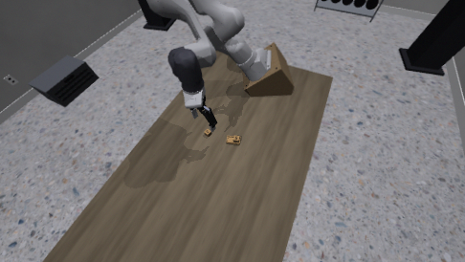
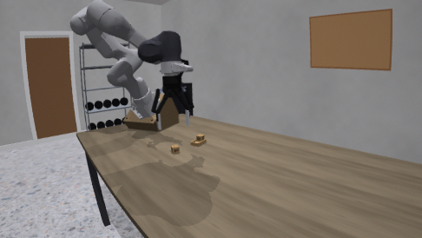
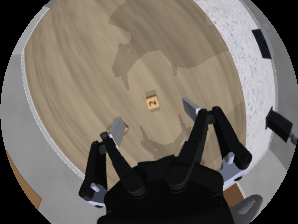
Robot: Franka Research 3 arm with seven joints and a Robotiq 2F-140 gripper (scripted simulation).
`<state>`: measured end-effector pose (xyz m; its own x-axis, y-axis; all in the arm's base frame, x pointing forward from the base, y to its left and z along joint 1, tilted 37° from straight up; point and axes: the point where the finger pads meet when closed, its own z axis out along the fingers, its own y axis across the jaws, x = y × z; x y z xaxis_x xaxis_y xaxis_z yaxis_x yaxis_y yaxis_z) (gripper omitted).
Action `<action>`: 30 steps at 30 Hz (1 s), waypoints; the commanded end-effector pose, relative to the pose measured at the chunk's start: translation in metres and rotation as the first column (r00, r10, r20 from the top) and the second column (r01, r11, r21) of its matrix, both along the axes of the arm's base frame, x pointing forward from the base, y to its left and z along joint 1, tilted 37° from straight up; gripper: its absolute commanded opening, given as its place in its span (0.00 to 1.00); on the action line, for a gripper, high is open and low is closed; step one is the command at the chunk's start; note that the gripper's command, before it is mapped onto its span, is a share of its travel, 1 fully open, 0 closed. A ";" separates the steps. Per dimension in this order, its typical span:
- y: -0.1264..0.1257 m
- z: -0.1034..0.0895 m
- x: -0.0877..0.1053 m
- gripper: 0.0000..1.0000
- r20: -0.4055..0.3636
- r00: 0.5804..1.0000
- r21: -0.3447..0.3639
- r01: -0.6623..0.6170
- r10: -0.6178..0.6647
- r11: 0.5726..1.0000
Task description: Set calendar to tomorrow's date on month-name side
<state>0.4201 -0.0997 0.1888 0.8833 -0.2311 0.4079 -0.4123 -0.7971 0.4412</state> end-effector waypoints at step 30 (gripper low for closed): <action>-0.002 -0.001 -0.001 1.00 0.191 0.932 0.113 0.290 -0.307 0.950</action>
